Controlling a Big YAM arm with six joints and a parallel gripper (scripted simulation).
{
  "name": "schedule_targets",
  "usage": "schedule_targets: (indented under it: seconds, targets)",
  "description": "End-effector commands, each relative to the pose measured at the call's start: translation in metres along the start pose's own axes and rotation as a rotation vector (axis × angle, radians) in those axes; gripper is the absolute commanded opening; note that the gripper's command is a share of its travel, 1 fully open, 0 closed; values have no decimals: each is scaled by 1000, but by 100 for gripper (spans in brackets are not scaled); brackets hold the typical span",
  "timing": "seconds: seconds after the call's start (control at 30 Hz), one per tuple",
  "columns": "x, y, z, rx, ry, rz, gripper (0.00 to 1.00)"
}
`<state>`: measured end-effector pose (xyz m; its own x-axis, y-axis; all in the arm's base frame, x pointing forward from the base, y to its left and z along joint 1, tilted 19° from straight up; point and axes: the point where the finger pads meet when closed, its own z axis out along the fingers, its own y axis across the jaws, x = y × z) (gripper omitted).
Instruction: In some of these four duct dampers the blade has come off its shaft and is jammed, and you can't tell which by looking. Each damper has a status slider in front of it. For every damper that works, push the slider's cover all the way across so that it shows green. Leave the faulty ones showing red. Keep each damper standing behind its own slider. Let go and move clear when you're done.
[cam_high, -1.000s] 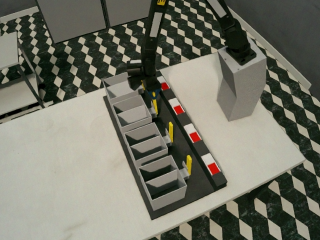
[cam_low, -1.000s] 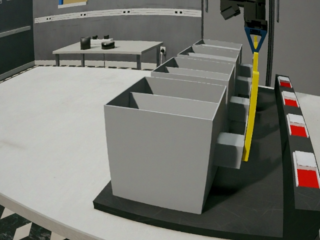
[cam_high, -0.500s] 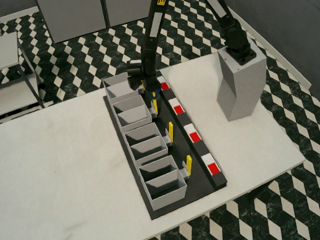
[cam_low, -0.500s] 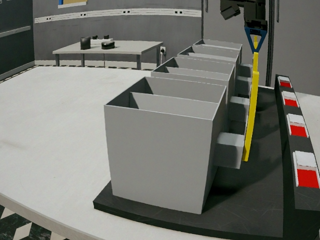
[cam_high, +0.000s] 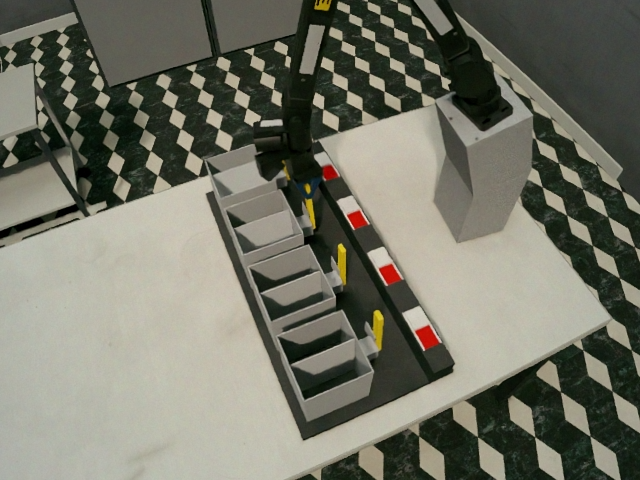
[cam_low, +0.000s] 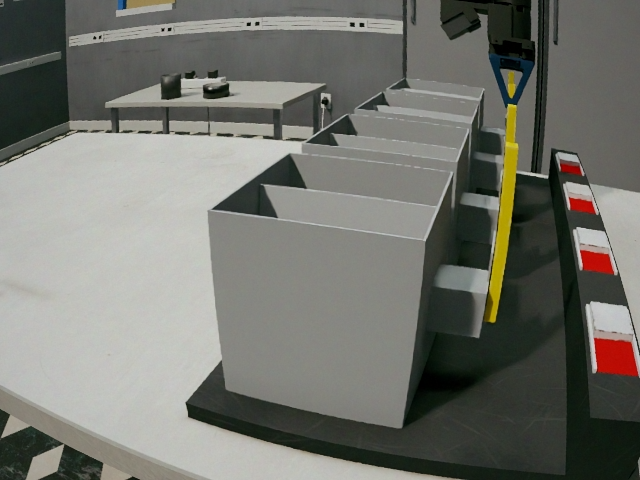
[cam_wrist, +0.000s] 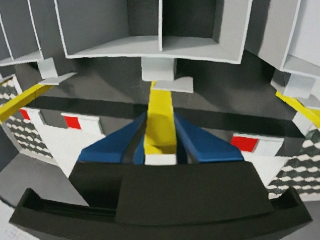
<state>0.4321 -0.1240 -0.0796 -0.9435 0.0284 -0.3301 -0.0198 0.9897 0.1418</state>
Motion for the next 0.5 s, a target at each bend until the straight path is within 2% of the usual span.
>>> schedule_targets:
  seconds: [0.0, 0.27, 0.47]
  targets:
    - [-6, -2, 5, -4, -3, 0, 17]
    - [-2, -8, 4, -15, 5, 3, 17]
    - [-2, -11, 4, -42, 5, 3, 17]
